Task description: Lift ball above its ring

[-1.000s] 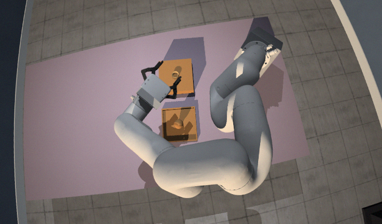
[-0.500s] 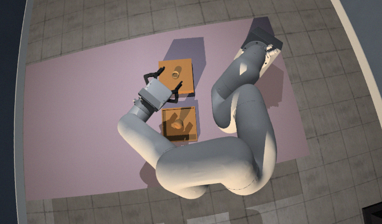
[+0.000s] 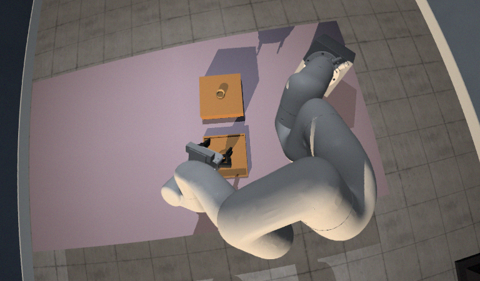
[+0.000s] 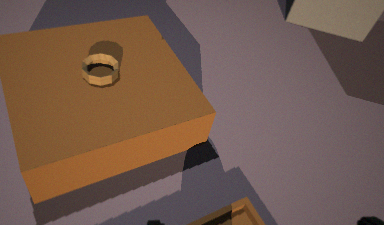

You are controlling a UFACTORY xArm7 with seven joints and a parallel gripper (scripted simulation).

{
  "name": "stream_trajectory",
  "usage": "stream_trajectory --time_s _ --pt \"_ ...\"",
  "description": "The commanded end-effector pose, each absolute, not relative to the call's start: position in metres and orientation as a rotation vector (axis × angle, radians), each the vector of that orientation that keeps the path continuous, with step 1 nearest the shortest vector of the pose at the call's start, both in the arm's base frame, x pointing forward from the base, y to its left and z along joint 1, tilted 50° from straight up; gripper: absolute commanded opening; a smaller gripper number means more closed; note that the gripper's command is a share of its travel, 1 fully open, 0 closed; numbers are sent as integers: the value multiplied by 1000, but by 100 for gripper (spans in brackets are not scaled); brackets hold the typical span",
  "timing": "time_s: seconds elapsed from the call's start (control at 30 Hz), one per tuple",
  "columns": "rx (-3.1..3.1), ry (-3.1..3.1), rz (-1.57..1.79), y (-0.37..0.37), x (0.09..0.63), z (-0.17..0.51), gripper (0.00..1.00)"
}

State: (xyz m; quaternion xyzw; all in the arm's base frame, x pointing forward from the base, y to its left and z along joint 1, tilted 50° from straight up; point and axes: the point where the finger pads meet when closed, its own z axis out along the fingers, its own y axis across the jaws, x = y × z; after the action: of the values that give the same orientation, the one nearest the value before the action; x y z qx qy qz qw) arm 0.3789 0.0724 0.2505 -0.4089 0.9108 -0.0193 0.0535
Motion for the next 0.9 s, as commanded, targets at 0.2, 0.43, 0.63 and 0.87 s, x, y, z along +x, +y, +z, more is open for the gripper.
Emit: stream_trajectory --time_s 0.2,0.43,0.63,0.87 --pt "-1352 2144 -70 107 401 244 100" --pt "-1354 1902 -91 105 399 240 100" --pt "-1351 1829 -88 105 399 240 100" --pt "-1351 1829 -88 105 399 240 100"
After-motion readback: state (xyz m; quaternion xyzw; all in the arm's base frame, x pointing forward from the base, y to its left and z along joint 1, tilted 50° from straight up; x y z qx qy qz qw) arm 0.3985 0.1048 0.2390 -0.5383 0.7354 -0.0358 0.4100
